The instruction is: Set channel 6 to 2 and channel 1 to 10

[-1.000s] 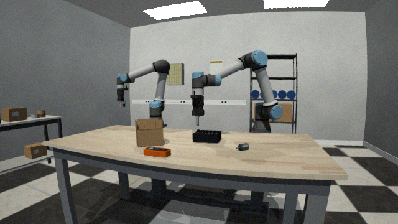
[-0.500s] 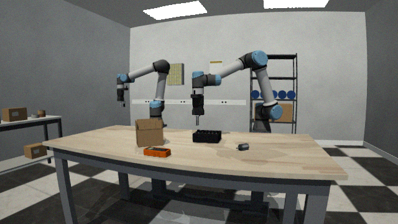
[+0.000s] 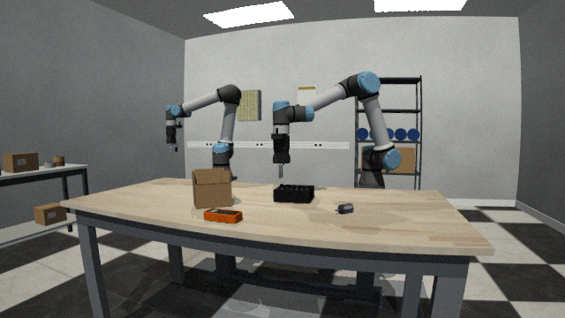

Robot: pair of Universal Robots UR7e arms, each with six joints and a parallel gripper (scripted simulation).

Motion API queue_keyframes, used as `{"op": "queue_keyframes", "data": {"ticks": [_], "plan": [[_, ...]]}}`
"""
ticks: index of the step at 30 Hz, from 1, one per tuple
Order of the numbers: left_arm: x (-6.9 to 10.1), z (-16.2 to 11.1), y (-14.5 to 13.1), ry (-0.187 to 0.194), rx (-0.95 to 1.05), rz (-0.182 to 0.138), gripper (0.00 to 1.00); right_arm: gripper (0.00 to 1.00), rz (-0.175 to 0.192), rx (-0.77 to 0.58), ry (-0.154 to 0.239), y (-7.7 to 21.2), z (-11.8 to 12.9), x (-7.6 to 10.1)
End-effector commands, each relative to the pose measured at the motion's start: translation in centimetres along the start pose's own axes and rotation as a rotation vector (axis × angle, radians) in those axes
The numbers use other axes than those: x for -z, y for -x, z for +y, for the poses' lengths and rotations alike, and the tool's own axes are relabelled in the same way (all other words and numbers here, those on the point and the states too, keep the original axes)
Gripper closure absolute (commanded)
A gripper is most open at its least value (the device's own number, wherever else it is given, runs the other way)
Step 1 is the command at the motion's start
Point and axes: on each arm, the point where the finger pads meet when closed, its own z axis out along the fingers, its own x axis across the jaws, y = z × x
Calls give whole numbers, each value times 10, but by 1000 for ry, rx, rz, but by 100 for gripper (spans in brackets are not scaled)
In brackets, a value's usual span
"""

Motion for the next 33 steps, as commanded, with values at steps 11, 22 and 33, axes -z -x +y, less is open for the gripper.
{"op": "queue_keyframes", "data": {"ticks": [11,22,33], "plan": [[1,-2,8,-2,151,4,100,0,1,0,2,0,1,0],[1,-3,21,-2,371,4,100,0,1,0,2,0,1,0],[1,-2,42,-1,752,4,100,0,1,0,2,0,1,0]]}}
